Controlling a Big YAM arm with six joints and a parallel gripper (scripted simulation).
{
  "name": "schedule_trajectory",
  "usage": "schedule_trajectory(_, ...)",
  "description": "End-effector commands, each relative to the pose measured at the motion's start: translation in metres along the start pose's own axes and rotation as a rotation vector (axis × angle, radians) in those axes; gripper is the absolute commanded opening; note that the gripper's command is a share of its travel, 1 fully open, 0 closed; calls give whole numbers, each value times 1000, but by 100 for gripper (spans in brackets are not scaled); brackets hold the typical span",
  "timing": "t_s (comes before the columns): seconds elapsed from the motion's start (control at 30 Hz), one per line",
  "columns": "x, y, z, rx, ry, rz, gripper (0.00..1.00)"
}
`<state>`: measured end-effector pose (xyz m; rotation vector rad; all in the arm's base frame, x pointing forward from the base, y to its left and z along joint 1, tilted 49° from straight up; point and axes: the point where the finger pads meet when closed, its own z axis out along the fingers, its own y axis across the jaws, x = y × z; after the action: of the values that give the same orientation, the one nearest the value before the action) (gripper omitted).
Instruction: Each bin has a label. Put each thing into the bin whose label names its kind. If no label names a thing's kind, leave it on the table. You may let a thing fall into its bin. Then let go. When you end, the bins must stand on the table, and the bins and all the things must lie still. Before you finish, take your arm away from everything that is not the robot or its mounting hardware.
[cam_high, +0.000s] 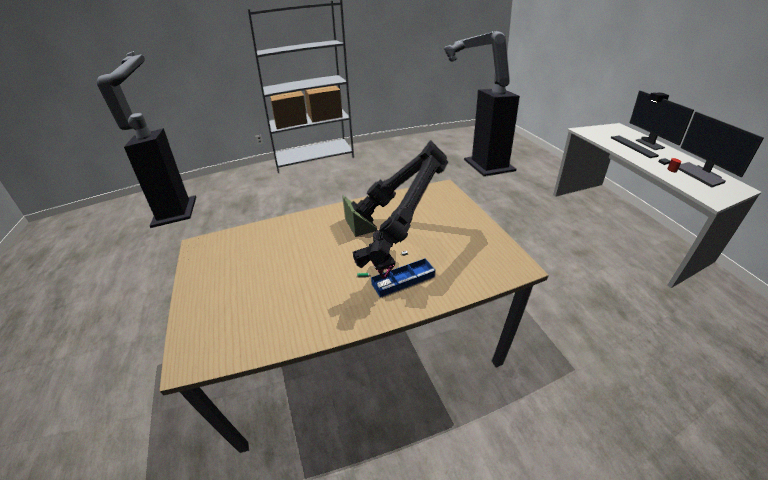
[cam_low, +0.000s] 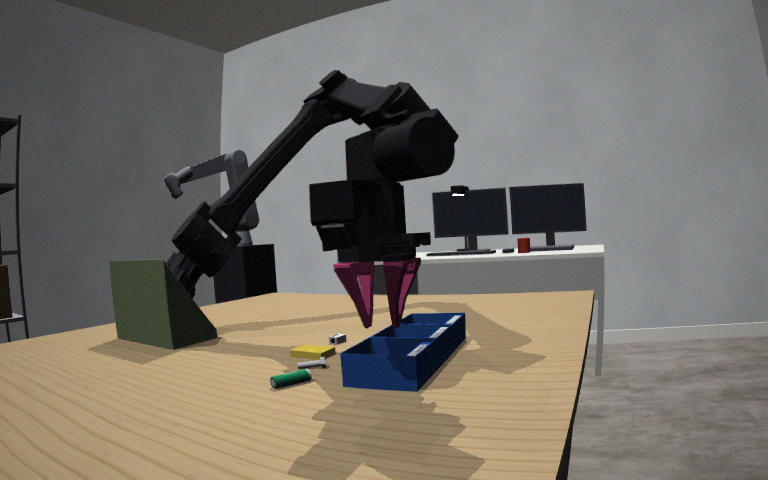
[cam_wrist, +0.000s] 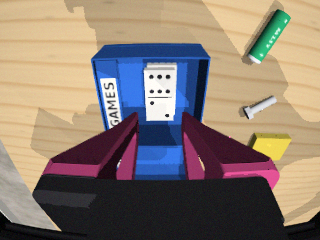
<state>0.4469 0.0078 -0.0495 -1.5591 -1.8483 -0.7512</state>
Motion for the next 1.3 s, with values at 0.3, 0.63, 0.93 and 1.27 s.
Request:
schedule_trajectory(0.3,13,10,-12,-14,-12,-25,31)
schedule_trajectory(0.63,13,8,-11,-11,-10,-19,31)
schedule_trajectory(0.93,14,6,-10,-8,-8,-14,31)
schedule_trajectory(1.27,14,7,-11,-10,-10,-15,31)
